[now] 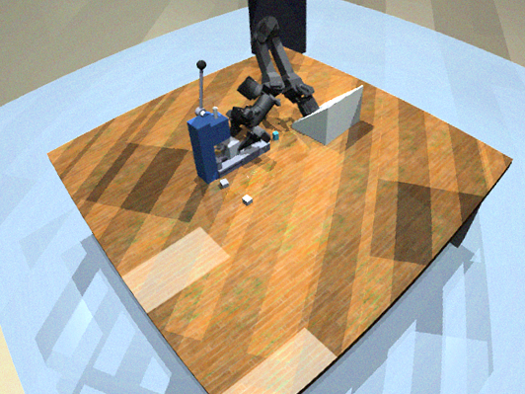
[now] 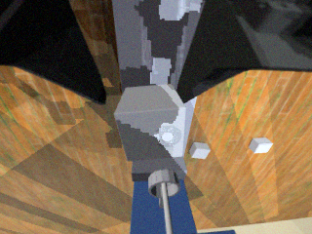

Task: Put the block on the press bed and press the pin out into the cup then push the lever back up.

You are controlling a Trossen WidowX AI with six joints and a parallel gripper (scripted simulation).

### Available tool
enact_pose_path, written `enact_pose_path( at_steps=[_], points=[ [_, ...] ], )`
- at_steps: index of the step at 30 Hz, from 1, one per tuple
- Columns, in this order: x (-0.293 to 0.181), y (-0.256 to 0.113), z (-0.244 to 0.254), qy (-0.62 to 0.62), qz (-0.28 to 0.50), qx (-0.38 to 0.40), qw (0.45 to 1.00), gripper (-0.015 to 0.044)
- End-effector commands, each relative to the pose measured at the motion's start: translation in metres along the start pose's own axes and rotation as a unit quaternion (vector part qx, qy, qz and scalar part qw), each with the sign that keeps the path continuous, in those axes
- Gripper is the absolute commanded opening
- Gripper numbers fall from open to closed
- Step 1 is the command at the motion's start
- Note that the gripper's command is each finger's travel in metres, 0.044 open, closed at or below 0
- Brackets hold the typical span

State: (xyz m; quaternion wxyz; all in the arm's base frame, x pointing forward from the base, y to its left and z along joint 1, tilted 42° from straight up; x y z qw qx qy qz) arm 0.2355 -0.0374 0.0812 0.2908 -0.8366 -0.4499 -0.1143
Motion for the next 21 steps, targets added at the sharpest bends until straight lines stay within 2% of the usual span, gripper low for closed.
enact_pose_path(
  at_steps=[1,7,14,21],
  points=[
    [0.000,0.000,0.000,0.000,0.000,0.000,1.000,0.0300],
    [0.003,0.001,0.008,-0.002,-0.001,0.000,1.000,0.0300],
    [-0.015,-0.026,0.011,-0.025,0.001,0.013,1.000,0.0300],
    [-0.012,-0.025,0.009,-0.020,-0.001,0.011,1.000,0.0300]
  ],
)
Point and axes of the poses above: the point midway between the two fingers, 35 mm back from their tips, its own y axis out along the fingers, its own z axis across the jaws, x = y × z, the point moved 6 cm from there along -y, back along the fingers, and after that the axes turned 15 degrees about -y, right-handed, at the moved point
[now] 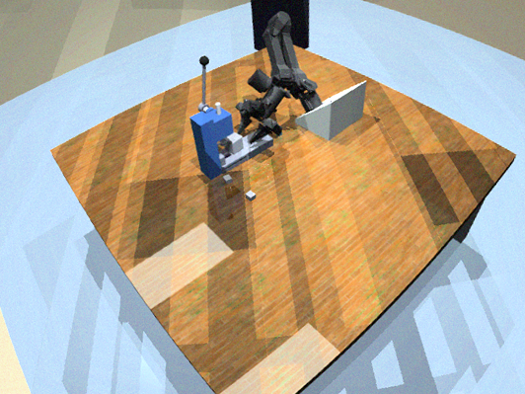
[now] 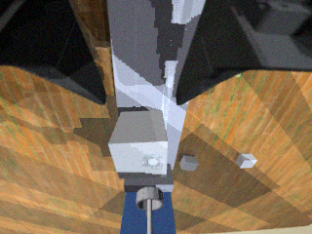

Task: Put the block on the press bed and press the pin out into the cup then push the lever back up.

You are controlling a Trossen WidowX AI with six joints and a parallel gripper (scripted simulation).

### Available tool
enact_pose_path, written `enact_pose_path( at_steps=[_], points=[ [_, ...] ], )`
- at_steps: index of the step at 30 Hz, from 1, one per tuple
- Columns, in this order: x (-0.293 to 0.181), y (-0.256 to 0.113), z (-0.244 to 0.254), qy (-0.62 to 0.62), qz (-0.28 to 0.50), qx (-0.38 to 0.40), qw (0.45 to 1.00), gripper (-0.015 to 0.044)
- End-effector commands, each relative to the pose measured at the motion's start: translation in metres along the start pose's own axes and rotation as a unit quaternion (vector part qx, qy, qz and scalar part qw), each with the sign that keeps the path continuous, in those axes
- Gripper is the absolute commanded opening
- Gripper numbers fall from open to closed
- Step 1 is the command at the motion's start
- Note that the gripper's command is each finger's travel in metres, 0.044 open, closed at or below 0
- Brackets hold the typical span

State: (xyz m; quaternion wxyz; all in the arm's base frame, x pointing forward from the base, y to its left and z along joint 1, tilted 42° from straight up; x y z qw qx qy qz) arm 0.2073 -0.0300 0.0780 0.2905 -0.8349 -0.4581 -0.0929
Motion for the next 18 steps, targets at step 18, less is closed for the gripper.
enact_pose_path(
  at_steps=[18],
  points=[
    [-0.0019,-0.0014,0.0010,-0.001,0.002,0.002,1.000,0.0300]
  ],
)
Point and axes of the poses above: the point midway between the two fingers, 35 mm back from their tips, its own y axis out along the fingers, its own z axis across the jaws, x = y × z, the point moved 6 cm from there along -y, back along the fingers, and after that the axes turned 15 degrees about -y, right-handed, at the moved point
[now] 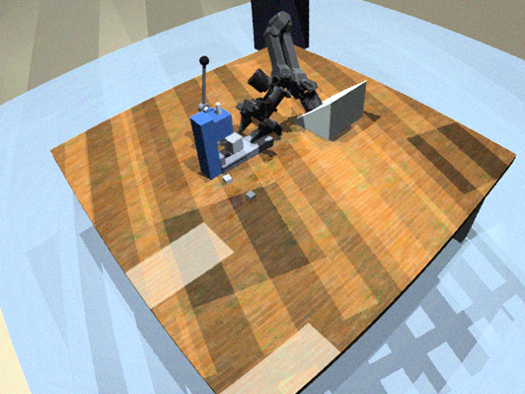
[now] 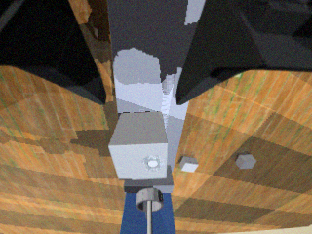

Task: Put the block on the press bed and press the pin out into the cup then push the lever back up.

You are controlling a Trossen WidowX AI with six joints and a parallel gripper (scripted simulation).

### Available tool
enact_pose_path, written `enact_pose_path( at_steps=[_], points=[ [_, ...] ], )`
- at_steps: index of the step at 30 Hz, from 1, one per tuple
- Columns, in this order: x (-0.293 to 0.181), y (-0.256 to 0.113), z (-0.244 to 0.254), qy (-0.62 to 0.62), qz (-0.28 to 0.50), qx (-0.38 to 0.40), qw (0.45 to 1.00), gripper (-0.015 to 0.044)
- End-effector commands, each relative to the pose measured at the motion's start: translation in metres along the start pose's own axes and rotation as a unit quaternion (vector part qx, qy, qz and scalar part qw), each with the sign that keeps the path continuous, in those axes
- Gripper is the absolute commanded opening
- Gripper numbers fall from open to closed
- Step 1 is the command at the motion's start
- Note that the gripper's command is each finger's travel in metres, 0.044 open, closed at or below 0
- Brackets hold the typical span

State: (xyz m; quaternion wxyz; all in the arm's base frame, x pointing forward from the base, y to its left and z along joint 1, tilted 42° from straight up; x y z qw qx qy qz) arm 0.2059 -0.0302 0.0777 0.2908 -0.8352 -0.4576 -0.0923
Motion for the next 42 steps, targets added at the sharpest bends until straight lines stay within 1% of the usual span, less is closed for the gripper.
enact_pose_path(
  at_steps=[1,2,12,13,30,42],
  points=[
    [-0.002,-0.001,0.002,-0.002,0.002,0.002,1.000,0.0300],
    [-0.002,-0.001,0.002,-0.002,0.002,0.002,1.000,0.0300],
    [-0.002,-0.001,0.002,-0.002,0.002,0.002,1.000,0.0037],
    [-0.002,-0.001,0.002,-0.002,0.002,0.002,1.000,0.0030],
    [-0.001,0.001,0.002,0.003,0.002,-0.001,1.000,0.0030],
    [0.008,0.014,0.000,0.017,0.000,-0.010,1.000,0.0030]
  ],
)
Point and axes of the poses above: the point midway between the two fingers, 35 mm back from their tips, its own y axis out along the fingers, its own z axis across the jaws, x = y × z, the point moved 6 cm from there along -y, back along the fingers, and after that the axes turned 15 degrees about -y, right-handed, at the moved point
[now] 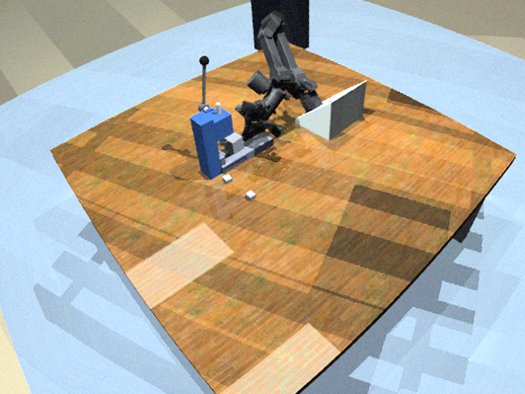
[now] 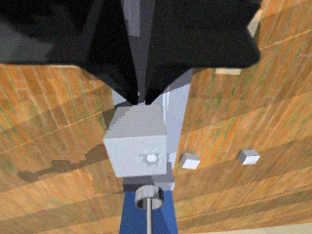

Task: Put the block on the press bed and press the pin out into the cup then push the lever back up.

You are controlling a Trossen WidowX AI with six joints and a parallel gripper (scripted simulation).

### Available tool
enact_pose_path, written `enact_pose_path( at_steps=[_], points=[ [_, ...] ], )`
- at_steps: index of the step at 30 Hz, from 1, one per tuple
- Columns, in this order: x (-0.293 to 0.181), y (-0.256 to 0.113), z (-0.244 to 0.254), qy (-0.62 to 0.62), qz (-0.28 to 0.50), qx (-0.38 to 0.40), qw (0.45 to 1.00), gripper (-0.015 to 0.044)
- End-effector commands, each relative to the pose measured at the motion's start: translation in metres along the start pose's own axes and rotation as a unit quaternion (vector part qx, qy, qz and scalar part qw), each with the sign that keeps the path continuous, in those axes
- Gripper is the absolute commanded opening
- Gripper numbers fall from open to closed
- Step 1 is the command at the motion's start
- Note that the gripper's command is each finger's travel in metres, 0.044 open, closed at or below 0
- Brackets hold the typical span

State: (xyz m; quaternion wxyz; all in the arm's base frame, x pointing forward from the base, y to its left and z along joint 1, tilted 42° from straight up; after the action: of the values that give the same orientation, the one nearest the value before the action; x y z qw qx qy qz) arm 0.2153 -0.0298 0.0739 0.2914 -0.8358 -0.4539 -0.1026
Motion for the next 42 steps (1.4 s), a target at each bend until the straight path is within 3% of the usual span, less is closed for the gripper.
enact_pose_path(
  at_steps=[1,42],
  points=[
    [0.005,0.006,-0.002,0.007,-0.001,-0.005,1.000,0.0030],
    [0.025,0.045,-0.009,0.010,-0.028,-0.014,0.999,0.0030]
  ],
)
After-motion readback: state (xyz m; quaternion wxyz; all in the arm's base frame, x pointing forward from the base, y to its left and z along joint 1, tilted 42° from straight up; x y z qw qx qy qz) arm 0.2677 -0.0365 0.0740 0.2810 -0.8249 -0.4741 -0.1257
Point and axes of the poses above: the point midway between the two fingers, 35 mm back from their tips, its own y axis out along the fingers, its own z axis across the jaws, x = y × z, the point moved 6 cm from there along -y, back along the fingers, and after that the axes turned 15 degrees about -y, right-handed, at the moved point
